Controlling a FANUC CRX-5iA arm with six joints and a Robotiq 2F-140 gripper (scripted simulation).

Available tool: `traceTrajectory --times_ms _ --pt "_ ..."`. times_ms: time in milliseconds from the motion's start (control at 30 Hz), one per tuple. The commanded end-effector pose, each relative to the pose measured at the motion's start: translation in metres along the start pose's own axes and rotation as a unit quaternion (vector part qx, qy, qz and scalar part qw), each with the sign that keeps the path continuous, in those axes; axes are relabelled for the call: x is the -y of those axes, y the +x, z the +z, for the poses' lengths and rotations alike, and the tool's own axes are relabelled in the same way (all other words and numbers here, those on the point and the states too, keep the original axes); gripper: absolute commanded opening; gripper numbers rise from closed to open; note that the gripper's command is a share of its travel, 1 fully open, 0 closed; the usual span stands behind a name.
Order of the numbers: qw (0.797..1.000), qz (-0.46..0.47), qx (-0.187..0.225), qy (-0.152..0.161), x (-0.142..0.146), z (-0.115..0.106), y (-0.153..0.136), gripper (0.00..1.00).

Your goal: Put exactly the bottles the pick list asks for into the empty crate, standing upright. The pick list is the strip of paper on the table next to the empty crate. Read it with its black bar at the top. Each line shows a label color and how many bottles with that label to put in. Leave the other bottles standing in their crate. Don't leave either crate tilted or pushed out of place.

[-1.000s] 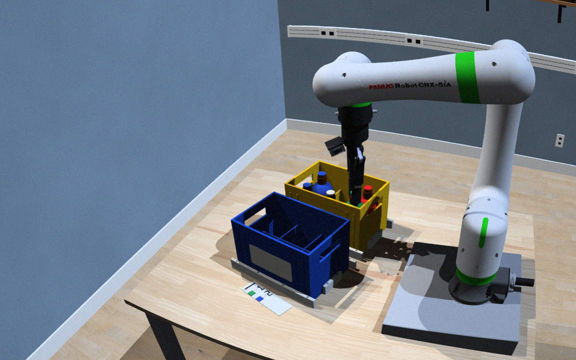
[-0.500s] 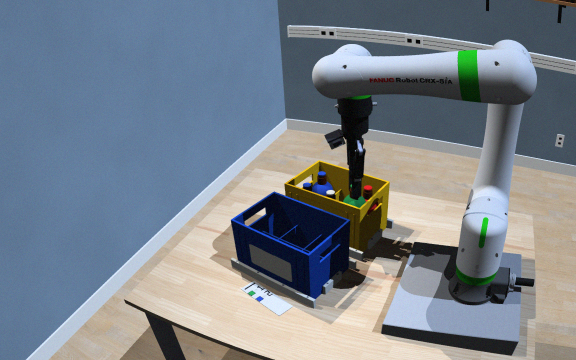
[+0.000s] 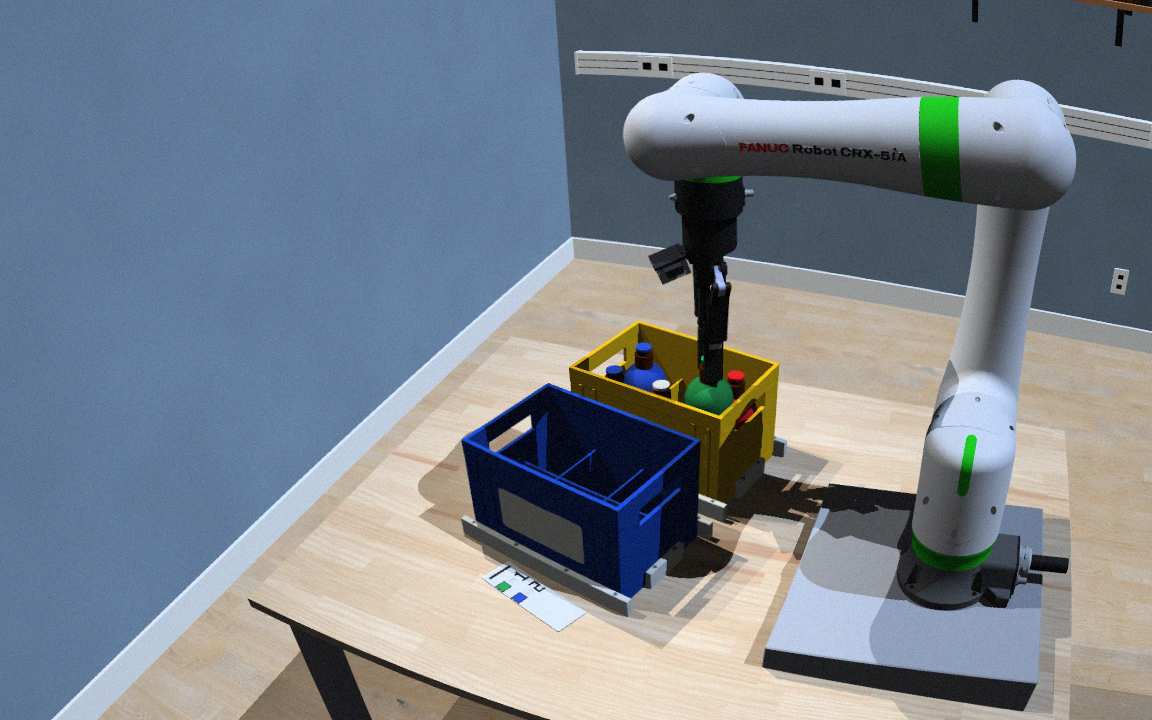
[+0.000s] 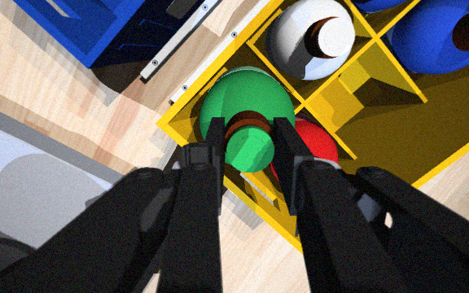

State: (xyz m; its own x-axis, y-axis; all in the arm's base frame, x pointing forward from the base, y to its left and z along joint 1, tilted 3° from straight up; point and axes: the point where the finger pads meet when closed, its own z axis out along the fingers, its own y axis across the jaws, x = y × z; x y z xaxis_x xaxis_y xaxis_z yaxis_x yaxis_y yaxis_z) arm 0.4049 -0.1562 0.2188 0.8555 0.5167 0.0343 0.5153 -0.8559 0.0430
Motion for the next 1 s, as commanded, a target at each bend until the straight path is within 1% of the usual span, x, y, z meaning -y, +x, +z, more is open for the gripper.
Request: traceTrajectory --times_ms 0,900,967 --pt "1.0 0.0 -0.001 -0.001 -0.001 -0.005 0.0 0.1" --pt "1.0 0.0 -0.001 -0.001 0.0 -0.047 0.0 0.1" --pt "1.0 0.0 -0.001 -0.001 0.0 -0.047 0.0 0.1"
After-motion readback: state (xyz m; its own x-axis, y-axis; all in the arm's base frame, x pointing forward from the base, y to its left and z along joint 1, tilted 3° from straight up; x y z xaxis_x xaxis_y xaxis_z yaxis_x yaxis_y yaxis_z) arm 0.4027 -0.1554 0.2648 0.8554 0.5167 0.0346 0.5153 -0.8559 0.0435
